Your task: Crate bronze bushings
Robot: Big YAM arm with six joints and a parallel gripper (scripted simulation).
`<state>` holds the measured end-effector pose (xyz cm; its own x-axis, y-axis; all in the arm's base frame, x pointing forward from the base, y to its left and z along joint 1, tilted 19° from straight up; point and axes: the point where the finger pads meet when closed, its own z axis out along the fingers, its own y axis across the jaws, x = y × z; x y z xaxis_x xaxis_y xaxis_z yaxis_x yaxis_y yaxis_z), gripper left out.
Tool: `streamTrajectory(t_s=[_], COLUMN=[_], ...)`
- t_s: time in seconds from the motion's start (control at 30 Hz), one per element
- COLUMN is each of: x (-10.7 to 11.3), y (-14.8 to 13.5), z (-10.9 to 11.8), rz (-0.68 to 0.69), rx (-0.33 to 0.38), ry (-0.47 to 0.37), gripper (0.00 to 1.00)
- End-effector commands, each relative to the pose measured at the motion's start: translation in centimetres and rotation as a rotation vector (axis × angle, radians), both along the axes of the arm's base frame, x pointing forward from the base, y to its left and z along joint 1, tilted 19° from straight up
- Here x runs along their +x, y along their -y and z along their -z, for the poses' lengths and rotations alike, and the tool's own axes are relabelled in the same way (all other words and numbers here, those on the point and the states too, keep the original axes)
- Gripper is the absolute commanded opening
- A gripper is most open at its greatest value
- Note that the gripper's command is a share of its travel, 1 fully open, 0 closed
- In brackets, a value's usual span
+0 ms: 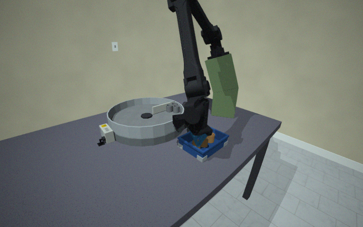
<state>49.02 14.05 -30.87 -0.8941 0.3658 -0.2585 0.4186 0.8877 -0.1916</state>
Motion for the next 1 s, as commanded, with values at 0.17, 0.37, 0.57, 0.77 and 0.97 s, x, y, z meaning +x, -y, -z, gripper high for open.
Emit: streamTrajectory(t_s=[0.17,0.37,0.57,0.77,0.97], x=[2.34,2.34,2.34,2.34,2.34], y=[-0.70,-0.70,-0.70,-0.70,-0.70], z=[-1.39,-1.39,-1.39,-1.39,-1.39], rz=[-0.004,-0.004,-0.004,-0.004,-0.004], rx=[0.016,0.016,0.016,0.016,0.016], ry=[0.037,0.037,0.037,0.037,0.037], gripper=[0.00,0.13,0.13,0.13,0.13])
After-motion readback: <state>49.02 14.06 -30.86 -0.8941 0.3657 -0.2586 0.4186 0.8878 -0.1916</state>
